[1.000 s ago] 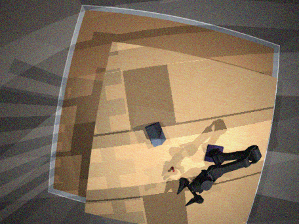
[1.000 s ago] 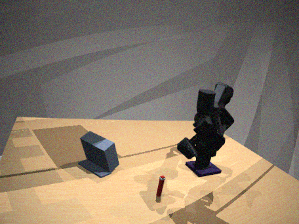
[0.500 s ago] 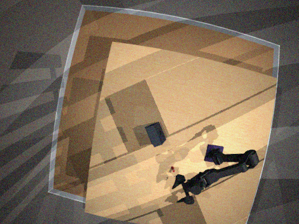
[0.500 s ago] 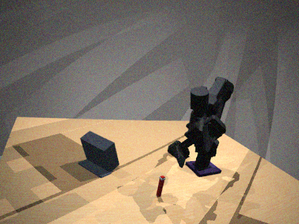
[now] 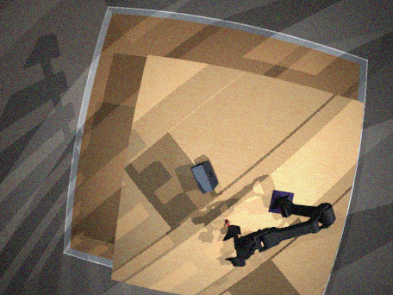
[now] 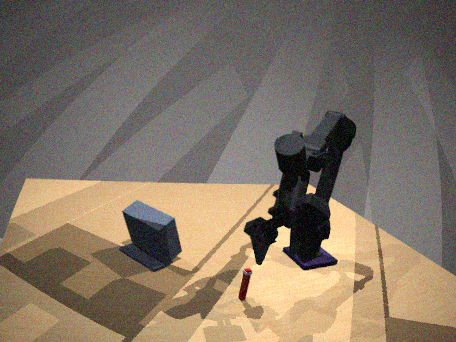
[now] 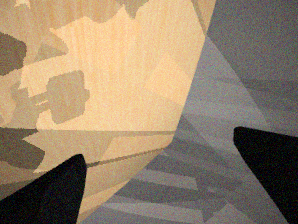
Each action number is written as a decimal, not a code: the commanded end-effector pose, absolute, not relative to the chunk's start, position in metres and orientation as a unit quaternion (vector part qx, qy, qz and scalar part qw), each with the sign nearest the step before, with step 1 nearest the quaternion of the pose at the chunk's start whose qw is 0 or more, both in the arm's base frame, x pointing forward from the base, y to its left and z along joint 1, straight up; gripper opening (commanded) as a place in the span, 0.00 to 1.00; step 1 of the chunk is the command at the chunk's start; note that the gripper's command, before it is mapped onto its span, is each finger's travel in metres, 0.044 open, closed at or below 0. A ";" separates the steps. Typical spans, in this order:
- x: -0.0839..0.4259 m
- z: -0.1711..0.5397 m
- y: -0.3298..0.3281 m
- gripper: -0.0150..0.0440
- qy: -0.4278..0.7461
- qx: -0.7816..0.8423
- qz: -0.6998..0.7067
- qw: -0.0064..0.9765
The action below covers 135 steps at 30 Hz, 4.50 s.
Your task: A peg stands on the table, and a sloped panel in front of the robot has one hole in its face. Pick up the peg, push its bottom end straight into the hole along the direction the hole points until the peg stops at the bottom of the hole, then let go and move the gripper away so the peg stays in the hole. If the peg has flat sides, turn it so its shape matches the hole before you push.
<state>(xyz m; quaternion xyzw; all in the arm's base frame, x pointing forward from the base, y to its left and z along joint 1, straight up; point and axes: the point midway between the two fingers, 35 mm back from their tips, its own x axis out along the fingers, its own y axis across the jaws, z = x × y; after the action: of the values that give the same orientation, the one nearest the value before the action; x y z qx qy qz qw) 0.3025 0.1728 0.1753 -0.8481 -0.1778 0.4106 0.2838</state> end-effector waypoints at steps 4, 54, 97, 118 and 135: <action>0.309 0.164 0.163 1.00 -0.135 -0.844 0.454 0.250; 0.297 0.121 0.096 1.00 0.037 -0.716 0.696 0.042; 0.299 0.069 0.097 0.78 0.037 -0.716 0.696 0.046; 0.299 0.075 0.097 0.25 0.037 -0.716 0.696 0.045; 0.300 0.134 0.098 0.25 0.037 -0.716 0.696 0.043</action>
<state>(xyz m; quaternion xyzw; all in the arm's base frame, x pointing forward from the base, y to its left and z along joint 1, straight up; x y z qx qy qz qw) 0.2993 0.0982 0.1218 -0.7134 0.0371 0.6984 0.0435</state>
